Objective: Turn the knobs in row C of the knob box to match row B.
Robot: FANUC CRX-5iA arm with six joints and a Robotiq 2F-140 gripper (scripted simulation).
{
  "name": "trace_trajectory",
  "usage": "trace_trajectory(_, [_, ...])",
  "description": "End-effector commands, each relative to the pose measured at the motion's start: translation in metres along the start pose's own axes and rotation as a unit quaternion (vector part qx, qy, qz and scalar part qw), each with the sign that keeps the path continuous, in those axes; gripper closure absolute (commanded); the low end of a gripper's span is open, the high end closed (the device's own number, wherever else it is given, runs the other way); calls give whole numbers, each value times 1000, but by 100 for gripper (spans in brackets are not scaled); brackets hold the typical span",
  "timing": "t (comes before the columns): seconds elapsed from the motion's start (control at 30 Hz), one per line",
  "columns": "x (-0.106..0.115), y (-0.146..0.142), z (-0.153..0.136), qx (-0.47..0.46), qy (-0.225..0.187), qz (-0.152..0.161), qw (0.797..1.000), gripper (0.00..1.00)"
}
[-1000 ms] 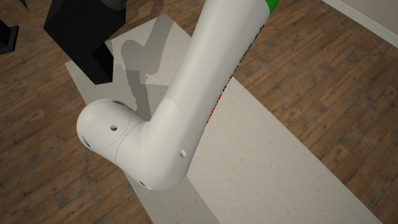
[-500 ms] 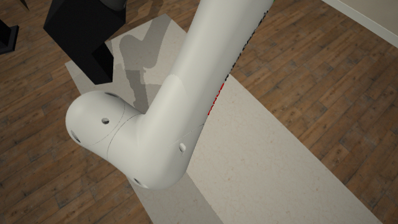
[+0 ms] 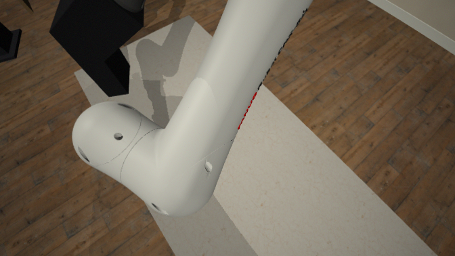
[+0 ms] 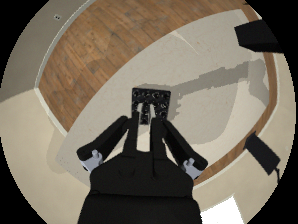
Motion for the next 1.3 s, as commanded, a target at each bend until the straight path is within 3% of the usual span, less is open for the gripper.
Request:
trace_trajectory(0.0, [0, 0, 0, 0, 0, 0, 1000, 88])
trace_trajectory(0.33, [3, 0, 0, 101, 0, 0, 995, 88])
trace_trajectory(0.83, [9, 0, 0, 354, 0, 0, 935, 88])
trace_trajectory(0.9, [9, 0, 0, 354, 0, 0, 935, 88])
trace_trajectory(0.93, [10, 0, 0, 397, 0, 0, 918, 88])
trace_trajectory(1.27, [14, 0, 0, 531, 0, 0, 847, 88])
Point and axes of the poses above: the point where the finger pads meet when closed, its own x axis back along the fingers, its own y axis across the jaws, z = x × y, the point moved 5 cm from there along x, back along the fingers, and after that the axes turned 13 degrees about -x, right-handed, at the moved point
